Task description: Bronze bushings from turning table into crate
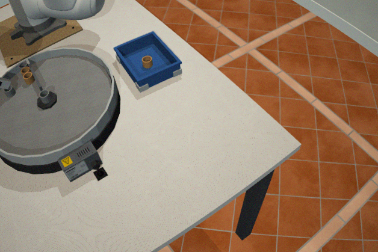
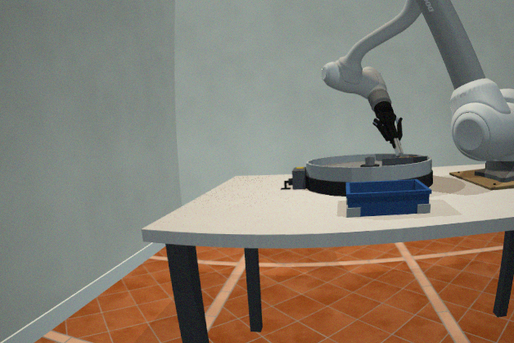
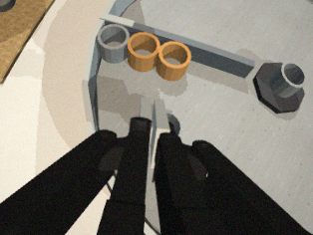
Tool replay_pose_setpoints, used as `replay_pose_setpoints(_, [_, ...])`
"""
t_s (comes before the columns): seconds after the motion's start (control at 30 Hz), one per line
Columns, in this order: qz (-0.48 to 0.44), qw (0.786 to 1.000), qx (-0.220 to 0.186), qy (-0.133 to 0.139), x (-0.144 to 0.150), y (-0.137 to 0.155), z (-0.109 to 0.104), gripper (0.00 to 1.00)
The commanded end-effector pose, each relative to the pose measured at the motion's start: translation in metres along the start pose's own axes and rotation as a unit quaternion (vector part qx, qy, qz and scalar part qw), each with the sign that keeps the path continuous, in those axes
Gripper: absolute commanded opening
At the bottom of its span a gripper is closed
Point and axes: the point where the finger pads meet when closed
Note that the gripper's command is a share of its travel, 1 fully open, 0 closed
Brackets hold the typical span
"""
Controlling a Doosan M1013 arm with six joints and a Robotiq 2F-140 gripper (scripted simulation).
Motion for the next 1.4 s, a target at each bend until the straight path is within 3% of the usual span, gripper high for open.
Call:
replay_pose_setpoints(0.0, [0.0,1.0,0.0,0.0,0.004,0.002,-0.003,0.0])
replay_pose_setpoints(0.77, [0.0,1.0,0.0,0.0,0.041,0.023,-0.026,0.0])
replay_pose_setpoints(0.93, [0.0,1.0,0.0,0.0,0.061,0.03,-0.035,0.0])
replay_pose_setpoints(1.2, [0.0,1.0,0.0,0.0,0.064,0.03,-0.036,0.0])
replay_pose_setpoints(1.37, [0.0,1.0,0.0,0.0,0.085,0.034,-0.042,0.0])
Point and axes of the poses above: the point where the finger pads meet when closed, its own z axis out along the fingers, its own x axis across the jaws, y = z × x, and after that the axes turned 11 degrees about z, right-handed
